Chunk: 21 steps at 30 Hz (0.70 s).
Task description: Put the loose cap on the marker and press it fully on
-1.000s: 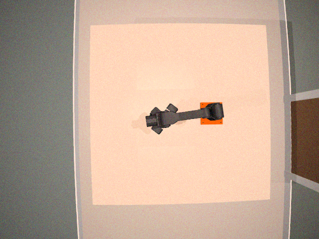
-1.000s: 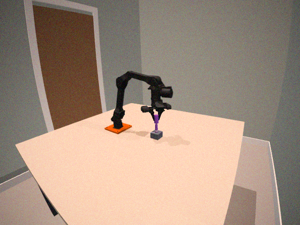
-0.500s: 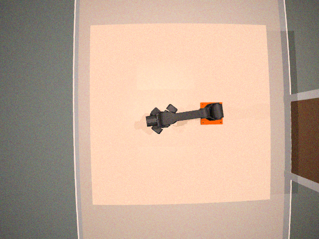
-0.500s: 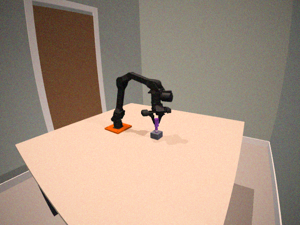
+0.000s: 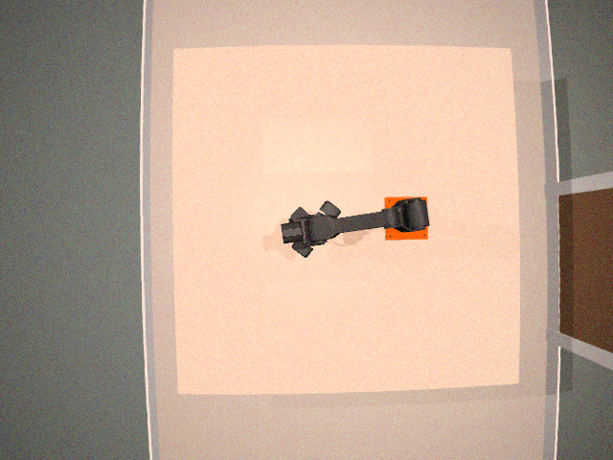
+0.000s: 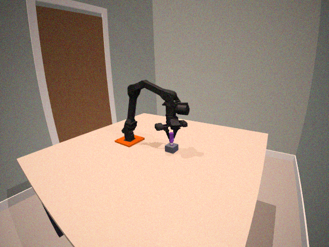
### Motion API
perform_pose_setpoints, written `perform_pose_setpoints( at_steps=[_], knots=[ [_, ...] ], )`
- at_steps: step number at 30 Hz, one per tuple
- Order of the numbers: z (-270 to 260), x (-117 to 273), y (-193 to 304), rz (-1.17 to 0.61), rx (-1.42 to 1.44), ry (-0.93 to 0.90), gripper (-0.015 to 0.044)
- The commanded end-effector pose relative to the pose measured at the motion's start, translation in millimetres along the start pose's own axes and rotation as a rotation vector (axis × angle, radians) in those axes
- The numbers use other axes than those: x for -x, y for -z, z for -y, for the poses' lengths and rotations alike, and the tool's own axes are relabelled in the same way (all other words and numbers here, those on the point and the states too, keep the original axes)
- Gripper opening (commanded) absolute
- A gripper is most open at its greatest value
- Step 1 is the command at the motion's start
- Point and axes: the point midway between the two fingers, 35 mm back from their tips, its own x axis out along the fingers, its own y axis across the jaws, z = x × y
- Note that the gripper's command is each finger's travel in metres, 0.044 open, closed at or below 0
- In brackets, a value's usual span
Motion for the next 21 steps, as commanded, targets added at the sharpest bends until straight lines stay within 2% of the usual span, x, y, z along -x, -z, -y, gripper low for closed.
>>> perform_pose_setpoints(
  at_steps=[1, 3, 19, 21],
  knots=[
    [0.1, -1.1, -0.1, 0.001, -0.005, 0.001, 0.0000],
    [0.1, -1.2, -0.1, 0.001, -0.005, 0.001, 0.0000],
    [0.2, -0.5, 0.2, -0.001, 0.000, 0.001, 0.0420],
    [-0.1, 1.5, -0.1, -0.001, 0.000, 0.000, 0.0440]
  ],
)
